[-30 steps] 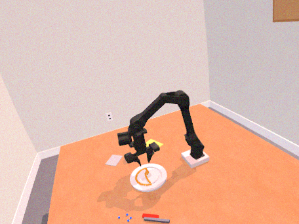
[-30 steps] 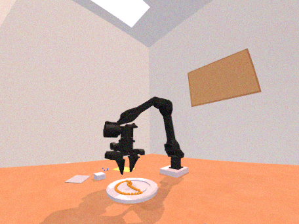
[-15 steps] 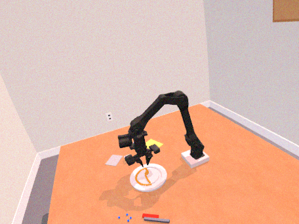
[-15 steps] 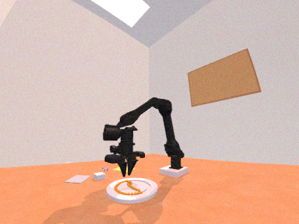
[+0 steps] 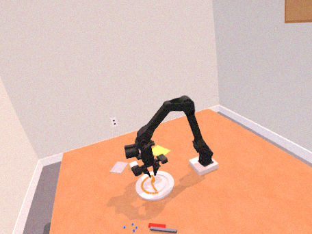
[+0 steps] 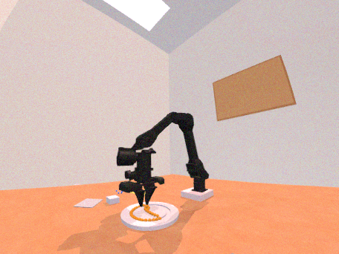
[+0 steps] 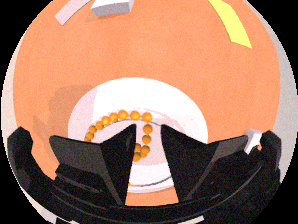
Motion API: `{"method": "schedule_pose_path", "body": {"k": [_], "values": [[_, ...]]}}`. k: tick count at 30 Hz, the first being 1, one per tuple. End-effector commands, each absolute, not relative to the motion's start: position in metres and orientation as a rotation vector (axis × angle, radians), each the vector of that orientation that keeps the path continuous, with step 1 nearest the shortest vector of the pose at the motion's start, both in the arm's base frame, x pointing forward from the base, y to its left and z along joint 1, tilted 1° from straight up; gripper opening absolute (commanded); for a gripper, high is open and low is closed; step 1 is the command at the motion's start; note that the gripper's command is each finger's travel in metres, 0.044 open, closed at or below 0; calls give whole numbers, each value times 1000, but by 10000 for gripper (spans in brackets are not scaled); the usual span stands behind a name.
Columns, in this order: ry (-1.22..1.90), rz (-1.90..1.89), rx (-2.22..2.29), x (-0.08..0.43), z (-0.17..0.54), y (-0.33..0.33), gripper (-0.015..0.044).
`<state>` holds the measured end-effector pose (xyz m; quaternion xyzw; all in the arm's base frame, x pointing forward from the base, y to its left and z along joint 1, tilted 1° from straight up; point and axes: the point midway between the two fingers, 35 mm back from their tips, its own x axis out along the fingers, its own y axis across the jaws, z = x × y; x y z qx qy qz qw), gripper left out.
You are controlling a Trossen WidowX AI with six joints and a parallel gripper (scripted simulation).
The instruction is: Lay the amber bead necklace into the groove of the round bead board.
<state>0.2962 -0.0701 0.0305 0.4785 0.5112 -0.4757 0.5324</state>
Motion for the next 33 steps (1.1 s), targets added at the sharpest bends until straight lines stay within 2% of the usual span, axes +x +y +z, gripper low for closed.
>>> {"method": "schedule_pose_path", "body": {"k": [1, 4, 33], "values": [[1219, -1134, 1141, 296, 31, -70, 67], [1219, -1134, 1141, 296, 31, -70, 0], [1219, -1134, 1141, 296, 31, -70, 0]]}}
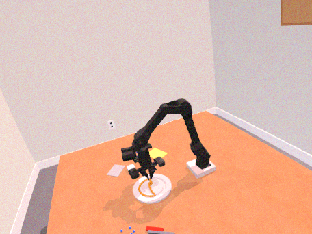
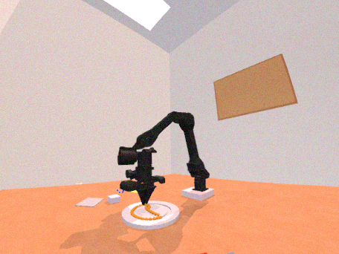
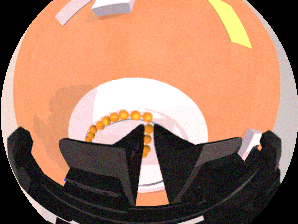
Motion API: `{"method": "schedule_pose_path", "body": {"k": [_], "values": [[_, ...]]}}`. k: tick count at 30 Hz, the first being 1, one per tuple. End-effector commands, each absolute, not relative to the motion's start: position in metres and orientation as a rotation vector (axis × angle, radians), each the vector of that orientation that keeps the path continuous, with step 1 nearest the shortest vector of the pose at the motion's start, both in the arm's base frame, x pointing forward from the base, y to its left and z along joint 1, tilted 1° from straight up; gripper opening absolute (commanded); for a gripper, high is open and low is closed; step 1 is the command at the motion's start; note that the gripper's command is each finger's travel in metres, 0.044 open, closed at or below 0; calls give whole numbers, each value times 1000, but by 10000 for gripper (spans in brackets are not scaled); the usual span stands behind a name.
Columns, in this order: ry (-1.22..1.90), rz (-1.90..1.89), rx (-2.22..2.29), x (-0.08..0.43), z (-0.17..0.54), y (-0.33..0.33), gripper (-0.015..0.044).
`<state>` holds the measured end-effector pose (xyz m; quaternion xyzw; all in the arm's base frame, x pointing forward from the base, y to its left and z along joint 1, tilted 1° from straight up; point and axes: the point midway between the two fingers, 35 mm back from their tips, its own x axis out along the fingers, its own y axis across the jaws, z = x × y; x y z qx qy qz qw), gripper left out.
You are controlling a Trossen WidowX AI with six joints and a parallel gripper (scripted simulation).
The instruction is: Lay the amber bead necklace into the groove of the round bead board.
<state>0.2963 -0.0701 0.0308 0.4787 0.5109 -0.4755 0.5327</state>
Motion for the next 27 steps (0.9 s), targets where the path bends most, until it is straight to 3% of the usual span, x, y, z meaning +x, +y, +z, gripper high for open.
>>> {"method": "schedule_pose_path", "body": {"k": [1, 27], "values": [[1219, -1134, 1141, 296, 31, -70, 0], [1220, -1127, 1136, 287, 32, -80, 0]]}}
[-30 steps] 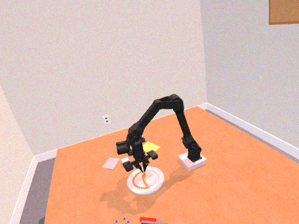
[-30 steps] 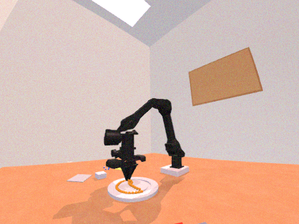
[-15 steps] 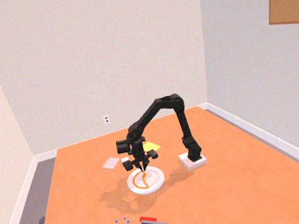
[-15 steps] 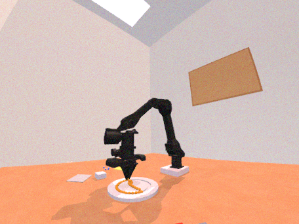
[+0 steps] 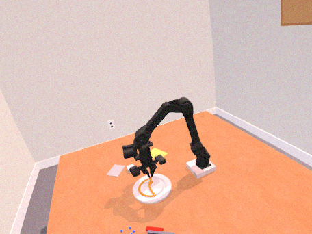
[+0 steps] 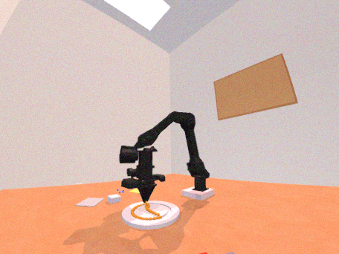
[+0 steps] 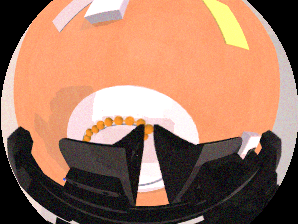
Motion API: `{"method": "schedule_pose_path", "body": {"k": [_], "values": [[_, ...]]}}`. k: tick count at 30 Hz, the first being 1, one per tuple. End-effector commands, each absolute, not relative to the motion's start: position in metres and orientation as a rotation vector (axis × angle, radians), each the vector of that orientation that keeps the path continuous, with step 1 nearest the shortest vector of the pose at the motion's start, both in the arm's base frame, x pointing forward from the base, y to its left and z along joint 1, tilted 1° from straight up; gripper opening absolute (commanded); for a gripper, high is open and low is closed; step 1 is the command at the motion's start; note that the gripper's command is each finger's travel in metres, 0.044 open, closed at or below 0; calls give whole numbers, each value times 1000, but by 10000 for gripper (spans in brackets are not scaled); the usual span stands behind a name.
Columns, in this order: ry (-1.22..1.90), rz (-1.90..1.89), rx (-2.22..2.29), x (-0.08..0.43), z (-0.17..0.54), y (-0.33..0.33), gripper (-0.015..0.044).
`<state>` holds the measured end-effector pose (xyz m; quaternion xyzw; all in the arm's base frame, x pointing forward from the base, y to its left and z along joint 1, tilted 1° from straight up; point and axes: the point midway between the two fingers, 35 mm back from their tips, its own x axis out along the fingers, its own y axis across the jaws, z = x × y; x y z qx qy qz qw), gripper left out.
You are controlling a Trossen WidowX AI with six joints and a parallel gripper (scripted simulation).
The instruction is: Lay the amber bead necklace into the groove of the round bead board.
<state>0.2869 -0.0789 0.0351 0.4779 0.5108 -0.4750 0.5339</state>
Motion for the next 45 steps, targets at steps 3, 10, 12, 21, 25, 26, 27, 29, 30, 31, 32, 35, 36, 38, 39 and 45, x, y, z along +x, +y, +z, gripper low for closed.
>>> {"method": "schedule_pose_path", "body": {"k": [3, 10, 12, 21, 25, 26, 27, 29, 30, 31, 32, 35, 36, 38, 39, 45], "values": [[1220, -1127, 1136, 287, 28, -80, 0], [1218, -1133, 1139, 287, 31, -79, 157], [1218, -1133, 1139, 287, 31, -79, 210], [1219, -1133, 1139, 286, 32, -79, 440], [1220, -1127, 1136, 286, 37, -79, 440], [1220, -1127, 1136, 286, 37, -79, 440], [1220, -1127, 1136, 286, 37, -79, 440], [1220, -1127, 1136, 286, 37, -79, 440], [1220, -1127, 1136, 286, 37, -79, 440], [1220, -1127, 1136, 286, 37, -79, 440], [1220, -1127, 1136, 286, 37, -79, 440], [1220, -1127, 1136, 286, 37, -79, 440], [1220, -1127, 1136, 286, 37, -79, 440], [1220, -1127, 1136, 286, 37, -79, 440], [1220, -1127, 1136, 286, 37, -79, 440], [1220, -1127, 1136, 286, 37, -79, 440]]}}
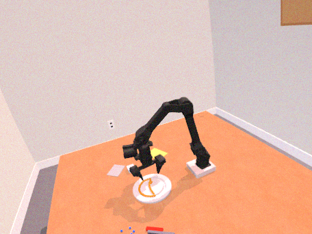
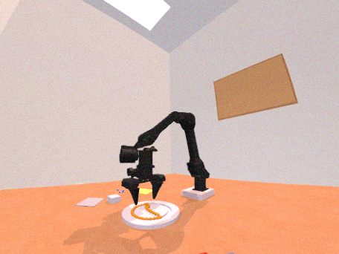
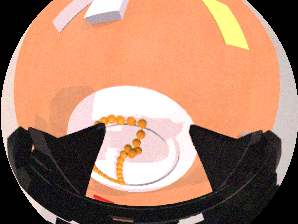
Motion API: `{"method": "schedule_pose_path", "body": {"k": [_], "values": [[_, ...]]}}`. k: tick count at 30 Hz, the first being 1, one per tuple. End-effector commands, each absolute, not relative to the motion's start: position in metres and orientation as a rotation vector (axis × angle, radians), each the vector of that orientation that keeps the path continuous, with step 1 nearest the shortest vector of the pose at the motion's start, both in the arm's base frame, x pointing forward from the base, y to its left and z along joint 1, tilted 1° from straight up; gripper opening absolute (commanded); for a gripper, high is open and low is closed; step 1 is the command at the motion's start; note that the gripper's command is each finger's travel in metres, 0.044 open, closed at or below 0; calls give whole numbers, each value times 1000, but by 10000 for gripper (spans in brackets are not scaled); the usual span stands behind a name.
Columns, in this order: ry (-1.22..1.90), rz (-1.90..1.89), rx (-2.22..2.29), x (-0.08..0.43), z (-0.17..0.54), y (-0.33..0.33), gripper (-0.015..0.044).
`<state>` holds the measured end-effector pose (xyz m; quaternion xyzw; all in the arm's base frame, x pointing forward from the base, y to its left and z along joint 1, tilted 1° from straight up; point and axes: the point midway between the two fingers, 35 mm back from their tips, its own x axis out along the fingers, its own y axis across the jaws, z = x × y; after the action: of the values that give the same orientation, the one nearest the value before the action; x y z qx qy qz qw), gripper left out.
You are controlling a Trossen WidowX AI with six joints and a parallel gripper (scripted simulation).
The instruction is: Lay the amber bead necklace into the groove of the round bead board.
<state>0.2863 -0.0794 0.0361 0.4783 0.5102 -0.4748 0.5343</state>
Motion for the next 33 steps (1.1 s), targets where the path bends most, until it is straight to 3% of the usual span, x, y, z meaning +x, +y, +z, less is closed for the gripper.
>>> {"method": "schedule_pose_path", "body": {"k": [1, 27, 33], "values": [[1220, -1127, 1136, 286, 37, -79, 440], [1220, -1127, 1136, 286, 37, -79, 440], [1383, -802, 800, 287, 41, -78, 282]]}}
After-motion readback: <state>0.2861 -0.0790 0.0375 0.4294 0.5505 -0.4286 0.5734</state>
